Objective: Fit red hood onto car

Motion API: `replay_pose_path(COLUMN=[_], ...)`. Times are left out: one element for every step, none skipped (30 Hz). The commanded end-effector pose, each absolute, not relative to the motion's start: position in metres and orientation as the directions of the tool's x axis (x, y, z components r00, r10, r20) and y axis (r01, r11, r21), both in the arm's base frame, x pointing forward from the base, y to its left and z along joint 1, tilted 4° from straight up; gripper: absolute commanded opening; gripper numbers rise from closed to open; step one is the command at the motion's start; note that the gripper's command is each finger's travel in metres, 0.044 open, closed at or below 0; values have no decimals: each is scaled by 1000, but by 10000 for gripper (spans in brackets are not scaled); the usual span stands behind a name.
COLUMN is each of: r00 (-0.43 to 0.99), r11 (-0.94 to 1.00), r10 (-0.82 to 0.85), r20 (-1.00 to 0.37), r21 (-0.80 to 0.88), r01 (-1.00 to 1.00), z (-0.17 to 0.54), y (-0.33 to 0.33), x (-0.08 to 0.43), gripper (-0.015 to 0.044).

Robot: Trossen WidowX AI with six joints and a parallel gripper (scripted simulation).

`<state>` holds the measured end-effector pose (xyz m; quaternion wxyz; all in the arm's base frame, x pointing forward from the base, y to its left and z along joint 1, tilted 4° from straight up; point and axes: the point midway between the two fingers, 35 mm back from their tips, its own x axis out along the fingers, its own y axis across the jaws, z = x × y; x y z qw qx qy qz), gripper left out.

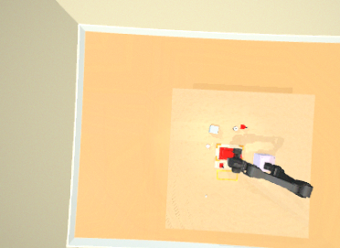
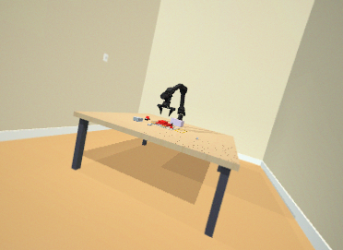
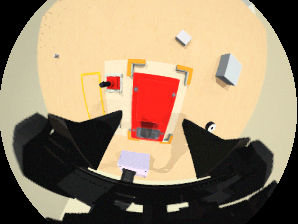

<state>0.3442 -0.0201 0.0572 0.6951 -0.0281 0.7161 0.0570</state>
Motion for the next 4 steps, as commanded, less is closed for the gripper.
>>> replay_pose_path(r00=[-25, -25, -25, -25], r11=[992, 992, 992, 992], r10=[36, 36, 36, 36], r20=[-999, -999, -999, -999], r21=[38, 38, 38, 38], r01=[-122, -122, -122, -122], z=[60, 60, 60, 60], y=[-21, -21, -21, -21], x=[345, 345, 345, 345], gripper=[440, 440, 440, 440])
